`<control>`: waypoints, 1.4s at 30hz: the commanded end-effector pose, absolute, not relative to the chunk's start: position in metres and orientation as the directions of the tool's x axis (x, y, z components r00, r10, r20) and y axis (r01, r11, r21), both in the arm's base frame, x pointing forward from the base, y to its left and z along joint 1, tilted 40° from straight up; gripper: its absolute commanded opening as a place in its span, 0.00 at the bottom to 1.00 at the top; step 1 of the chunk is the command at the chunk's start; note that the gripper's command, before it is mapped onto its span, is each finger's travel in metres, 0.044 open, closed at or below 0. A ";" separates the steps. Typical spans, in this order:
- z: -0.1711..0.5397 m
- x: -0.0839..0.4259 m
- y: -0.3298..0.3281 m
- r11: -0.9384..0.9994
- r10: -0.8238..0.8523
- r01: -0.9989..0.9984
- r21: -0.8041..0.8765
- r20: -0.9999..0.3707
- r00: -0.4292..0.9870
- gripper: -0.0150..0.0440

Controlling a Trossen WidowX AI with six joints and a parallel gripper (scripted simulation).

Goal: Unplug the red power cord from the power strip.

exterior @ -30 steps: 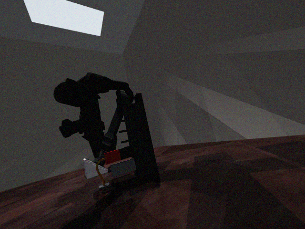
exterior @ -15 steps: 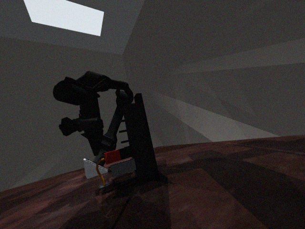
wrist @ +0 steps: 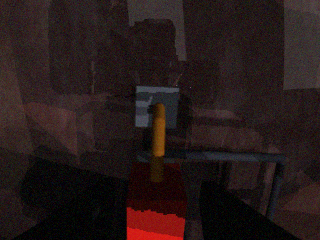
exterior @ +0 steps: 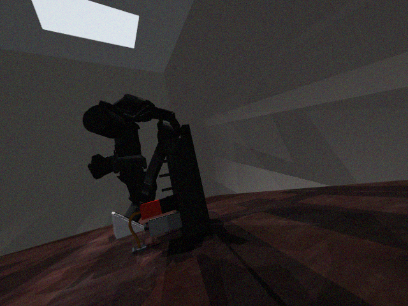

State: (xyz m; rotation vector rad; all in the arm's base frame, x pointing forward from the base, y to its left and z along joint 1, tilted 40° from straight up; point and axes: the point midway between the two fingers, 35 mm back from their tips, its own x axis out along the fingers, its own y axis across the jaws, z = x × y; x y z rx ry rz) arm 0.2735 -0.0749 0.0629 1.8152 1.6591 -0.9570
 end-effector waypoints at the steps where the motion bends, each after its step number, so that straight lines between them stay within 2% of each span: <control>1: 0.069 0.275 -0.069 -0.139 0.638 0.986 -0.097 -0.770 0.015 0.53; 28: 0.067 0.276 -0.052 -0.139 0.640 0.986 -0.097 -0.769 0.015 0.53; 32: 0.069 0.278 -0.054 -0.134 0.635 0.987 -0.089 -0.772 0.017 0.35; 42: 0.068 0.278 -0.054 -0.134 0.635 0.987 -0.089 -0.772 0.017 0.25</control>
